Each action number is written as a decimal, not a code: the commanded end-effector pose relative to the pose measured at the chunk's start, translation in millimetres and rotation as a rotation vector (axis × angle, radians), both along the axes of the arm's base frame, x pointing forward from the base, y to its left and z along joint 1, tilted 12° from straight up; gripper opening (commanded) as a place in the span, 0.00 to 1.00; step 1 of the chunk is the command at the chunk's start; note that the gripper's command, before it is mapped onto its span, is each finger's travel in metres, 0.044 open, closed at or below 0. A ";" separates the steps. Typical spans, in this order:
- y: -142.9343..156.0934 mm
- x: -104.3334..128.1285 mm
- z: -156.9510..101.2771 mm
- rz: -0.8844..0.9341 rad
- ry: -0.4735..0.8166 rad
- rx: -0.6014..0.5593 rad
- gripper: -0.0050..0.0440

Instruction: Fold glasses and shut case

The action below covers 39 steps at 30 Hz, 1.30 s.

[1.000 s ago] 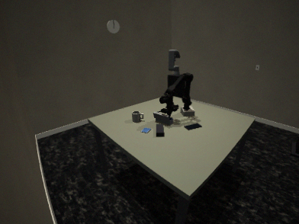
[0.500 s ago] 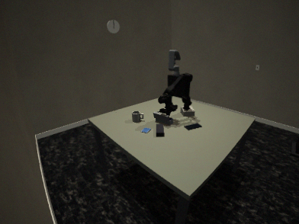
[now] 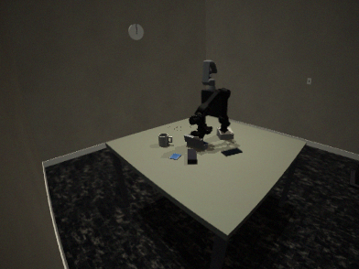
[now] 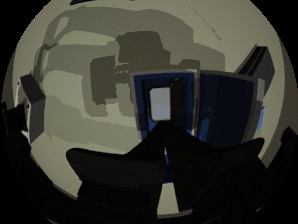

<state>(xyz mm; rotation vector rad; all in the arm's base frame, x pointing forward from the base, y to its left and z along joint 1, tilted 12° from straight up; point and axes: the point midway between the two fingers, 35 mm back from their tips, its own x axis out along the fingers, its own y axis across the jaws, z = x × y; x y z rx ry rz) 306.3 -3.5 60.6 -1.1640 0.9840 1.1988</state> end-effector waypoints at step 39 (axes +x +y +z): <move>34.6 8.1 5.4 0.000 0.005 -0.001 0.10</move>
